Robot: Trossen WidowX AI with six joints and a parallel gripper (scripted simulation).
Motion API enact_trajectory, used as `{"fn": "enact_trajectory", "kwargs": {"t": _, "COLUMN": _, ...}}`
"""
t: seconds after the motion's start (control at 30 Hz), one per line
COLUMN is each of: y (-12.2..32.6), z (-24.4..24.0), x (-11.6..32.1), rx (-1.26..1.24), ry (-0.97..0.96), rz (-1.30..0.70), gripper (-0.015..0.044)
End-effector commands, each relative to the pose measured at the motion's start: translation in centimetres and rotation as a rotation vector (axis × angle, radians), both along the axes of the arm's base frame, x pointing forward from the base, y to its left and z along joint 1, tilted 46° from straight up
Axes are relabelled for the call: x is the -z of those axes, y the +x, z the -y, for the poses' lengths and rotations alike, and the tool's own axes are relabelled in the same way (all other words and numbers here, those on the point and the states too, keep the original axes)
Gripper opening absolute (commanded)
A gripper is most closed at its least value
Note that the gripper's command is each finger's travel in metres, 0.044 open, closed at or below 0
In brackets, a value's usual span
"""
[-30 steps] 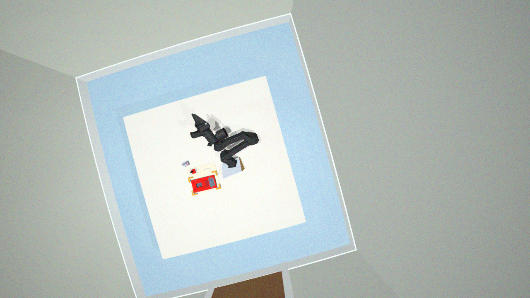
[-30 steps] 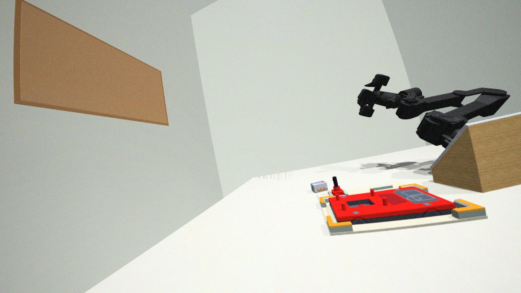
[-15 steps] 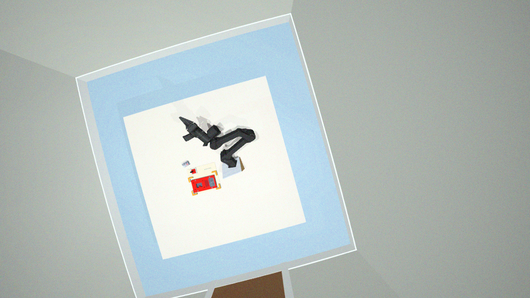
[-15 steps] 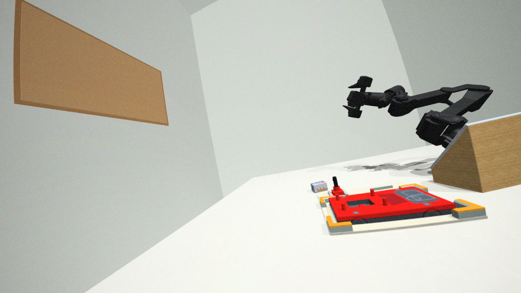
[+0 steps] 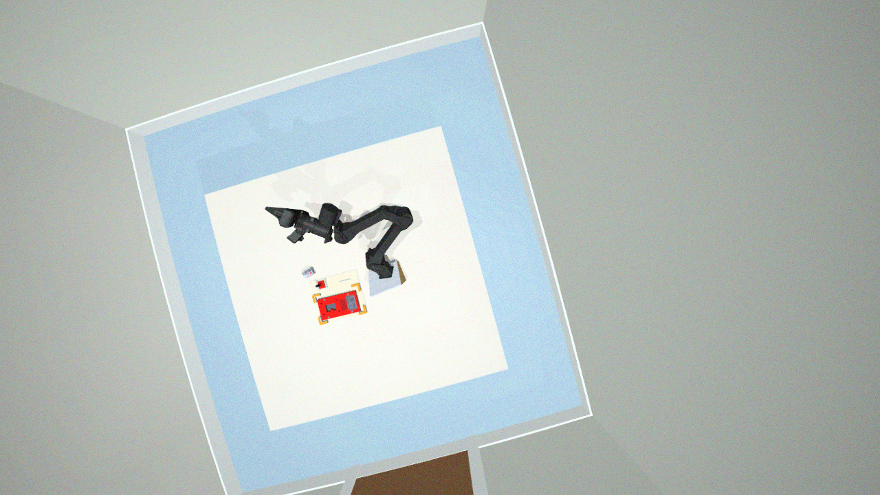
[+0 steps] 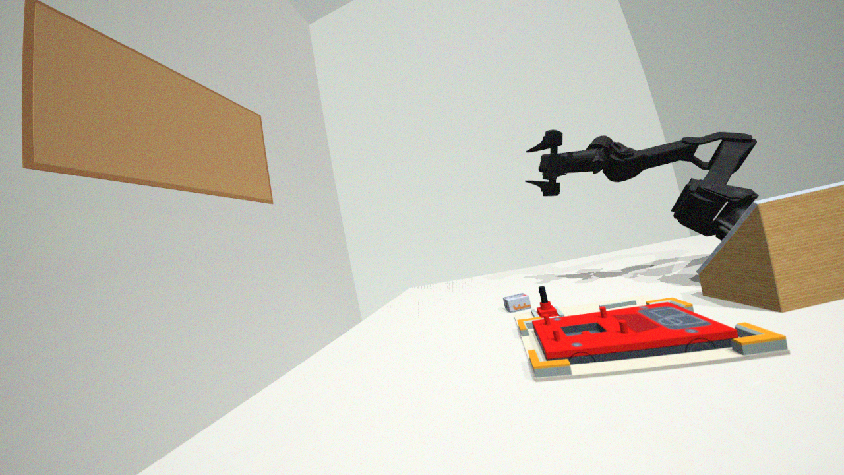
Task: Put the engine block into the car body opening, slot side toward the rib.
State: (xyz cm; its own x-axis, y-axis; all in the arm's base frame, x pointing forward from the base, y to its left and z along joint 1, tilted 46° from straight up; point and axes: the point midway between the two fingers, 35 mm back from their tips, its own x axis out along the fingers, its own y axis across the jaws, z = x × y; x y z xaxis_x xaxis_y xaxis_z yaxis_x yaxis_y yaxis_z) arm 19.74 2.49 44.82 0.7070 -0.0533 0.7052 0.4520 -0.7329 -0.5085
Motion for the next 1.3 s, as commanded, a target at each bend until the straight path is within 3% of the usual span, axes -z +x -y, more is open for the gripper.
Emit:
{"fn": "enact_trajectory", "kwargs": {"t": 0.0, "y": 2.9, "z": -0.8, "x": 0.6, "rx": 0.023, "ry": -0.039, "rz": -0.129, "gripper": 0.0440}}
{"fn": "enact_trajectory", "kwargs": {"t": 0.63, "y": 13.3, "z": -3.9, "x": 7.0, "rx": 0.118, "ry": -0.233, "rz": -0.669, "gripper": 0.0440}}
{"fn": "enact_trajectory", "kwargs": {"t": 1.27, "y": 18.7, "z": -5.8, "x": 14.8, "rx": 0.233, "ry": -0.572, "rz": -1.176, "gripper": 0.0440}}
